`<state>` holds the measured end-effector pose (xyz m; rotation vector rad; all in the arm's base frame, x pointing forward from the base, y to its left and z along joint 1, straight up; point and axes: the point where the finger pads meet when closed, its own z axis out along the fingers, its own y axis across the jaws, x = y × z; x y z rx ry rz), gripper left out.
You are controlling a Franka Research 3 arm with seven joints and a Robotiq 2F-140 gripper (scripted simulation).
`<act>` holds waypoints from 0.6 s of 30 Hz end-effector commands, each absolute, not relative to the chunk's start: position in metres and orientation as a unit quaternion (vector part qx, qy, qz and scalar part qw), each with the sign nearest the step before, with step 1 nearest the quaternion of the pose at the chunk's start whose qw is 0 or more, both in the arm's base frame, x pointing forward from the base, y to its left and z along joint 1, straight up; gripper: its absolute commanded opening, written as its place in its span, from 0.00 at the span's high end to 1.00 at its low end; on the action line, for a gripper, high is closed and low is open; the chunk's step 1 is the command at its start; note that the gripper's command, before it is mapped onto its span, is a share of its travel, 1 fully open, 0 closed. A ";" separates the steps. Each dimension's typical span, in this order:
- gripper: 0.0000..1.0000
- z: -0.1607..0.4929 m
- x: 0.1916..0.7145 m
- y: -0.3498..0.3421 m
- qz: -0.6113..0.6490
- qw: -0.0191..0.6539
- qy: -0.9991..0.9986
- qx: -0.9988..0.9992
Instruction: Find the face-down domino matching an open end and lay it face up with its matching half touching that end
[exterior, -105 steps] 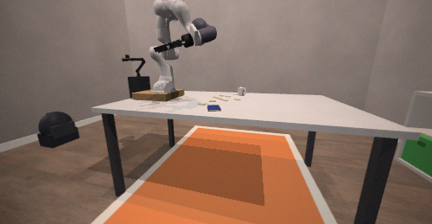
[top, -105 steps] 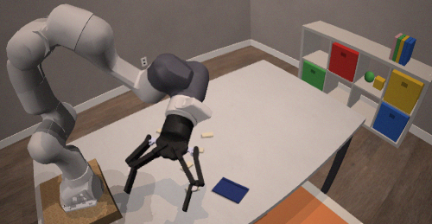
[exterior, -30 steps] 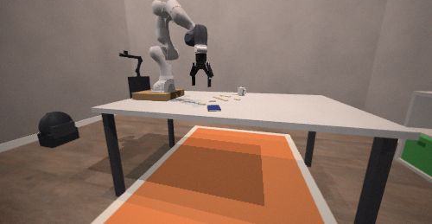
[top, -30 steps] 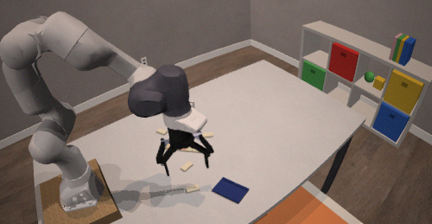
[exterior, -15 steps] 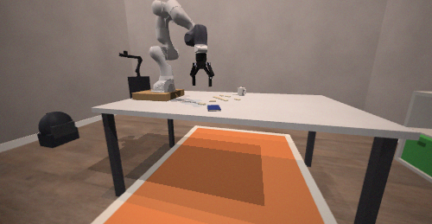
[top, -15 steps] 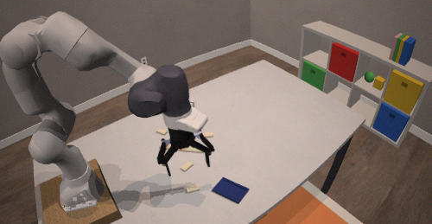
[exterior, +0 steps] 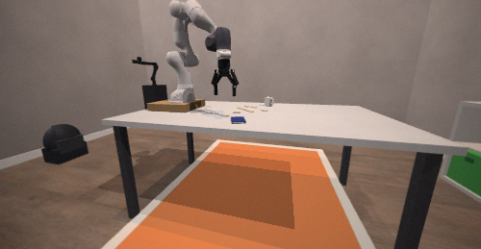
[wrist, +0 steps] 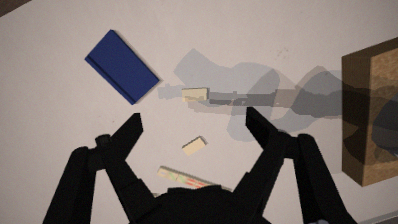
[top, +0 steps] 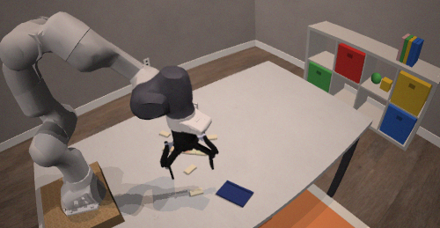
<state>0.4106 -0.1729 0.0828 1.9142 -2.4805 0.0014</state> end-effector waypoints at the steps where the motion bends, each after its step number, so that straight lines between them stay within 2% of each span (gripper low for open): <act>1: 0.00 0.082 0.410 -0.173 -0.001 0.003 -0.791 0.612; 18: 0.00 0.065 0.421 -0.175 0.001 0.019 -0.578 0.816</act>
